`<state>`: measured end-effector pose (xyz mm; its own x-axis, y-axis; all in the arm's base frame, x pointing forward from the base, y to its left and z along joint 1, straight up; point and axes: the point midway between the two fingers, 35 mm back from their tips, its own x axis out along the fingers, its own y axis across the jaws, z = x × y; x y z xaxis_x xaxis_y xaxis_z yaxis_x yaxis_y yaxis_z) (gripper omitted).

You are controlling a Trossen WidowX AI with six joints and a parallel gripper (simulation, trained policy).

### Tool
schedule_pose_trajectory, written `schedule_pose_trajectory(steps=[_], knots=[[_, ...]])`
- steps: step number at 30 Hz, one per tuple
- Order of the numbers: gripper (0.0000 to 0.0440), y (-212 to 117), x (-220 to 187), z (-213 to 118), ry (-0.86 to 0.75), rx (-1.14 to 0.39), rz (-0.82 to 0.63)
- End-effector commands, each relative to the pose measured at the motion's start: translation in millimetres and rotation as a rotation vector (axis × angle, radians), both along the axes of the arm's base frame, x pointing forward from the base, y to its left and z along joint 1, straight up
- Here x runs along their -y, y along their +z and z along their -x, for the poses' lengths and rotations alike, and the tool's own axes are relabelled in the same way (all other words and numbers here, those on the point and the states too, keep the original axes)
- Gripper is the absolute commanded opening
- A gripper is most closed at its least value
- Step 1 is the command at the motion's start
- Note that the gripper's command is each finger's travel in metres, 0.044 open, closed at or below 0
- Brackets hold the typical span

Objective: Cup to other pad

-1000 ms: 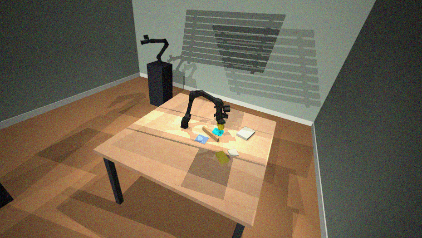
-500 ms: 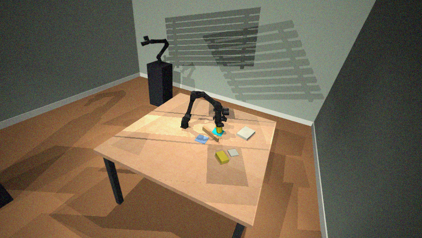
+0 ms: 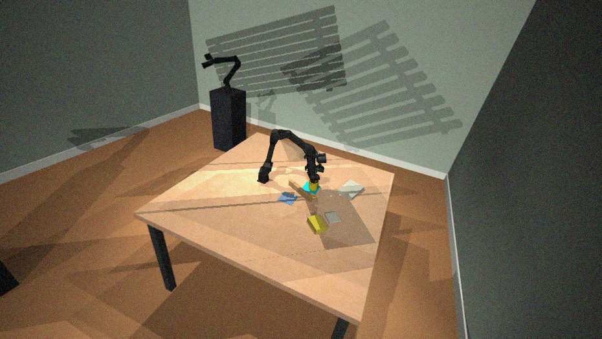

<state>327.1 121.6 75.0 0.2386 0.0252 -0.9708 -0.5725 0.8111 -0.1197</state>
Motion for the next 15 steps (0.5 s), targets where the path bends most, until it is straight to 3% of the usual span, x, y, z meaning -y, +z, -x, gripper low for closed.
schedule_pose_trajectory(steps=[1, 15], knots=[[0.0115, 11, -2, -1, 0.002, 0.031, -0.024], [0.0163, 39, 2, 15, -0.002, 0.06, -0.083]])
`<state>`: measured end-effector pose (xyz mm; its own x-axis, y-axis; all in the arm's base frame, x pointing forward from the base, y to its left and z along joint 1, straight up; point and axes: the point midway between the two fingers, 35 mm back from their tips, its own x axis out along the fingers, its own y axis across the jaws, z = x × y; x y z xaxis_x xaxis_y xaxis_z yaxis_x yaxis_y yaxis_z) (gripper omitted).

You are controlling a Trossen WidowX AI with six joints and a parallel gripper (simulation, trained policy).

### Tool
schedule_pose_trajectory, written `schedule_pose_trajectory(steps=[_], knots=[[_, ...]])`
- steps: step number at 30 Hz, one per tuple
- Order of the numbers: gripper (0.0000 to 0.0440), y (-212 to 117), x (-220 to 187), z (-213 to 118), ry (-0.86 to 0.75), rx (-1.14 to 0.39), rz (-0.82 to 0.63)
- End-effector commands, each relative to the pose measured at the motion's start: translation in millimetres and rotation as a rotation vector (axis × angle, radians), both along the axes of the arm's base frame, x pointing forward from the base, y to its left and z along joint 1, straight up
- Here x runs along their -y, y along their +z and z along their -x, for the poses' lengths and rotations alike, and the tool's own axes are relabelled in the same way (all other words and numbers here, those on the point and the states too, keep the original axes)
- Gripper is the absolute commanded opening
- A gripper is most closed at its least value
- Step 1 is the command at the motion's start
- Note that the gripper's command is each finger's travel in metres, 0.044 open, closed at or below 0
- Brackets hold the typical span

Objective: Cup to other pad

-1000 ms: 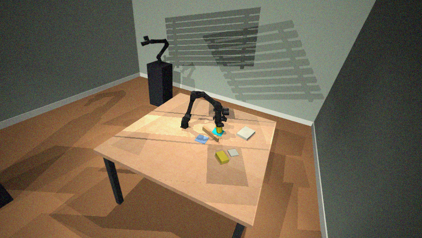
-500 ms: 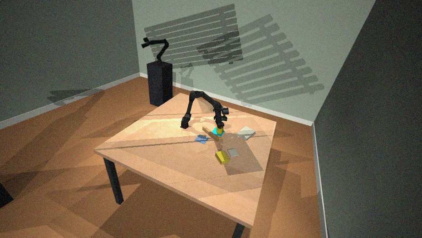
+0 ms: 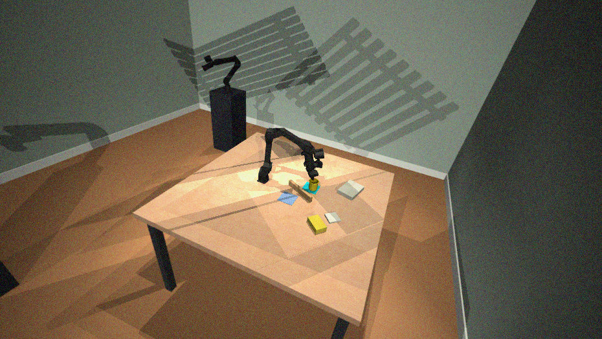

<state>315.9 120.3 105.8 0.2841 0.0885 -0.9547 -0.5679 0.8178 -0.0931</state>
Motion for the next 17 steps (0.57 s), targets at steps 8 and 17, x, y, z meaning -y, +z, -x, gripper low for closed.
schedule_pose_trajectory(steps=[8, 17], knots=[[0.0202, 33, 3, 7, -0.015, 0.063, -0.056], [0.0404, 64, 9, 5, -0.035, 0.127, -0.087]])
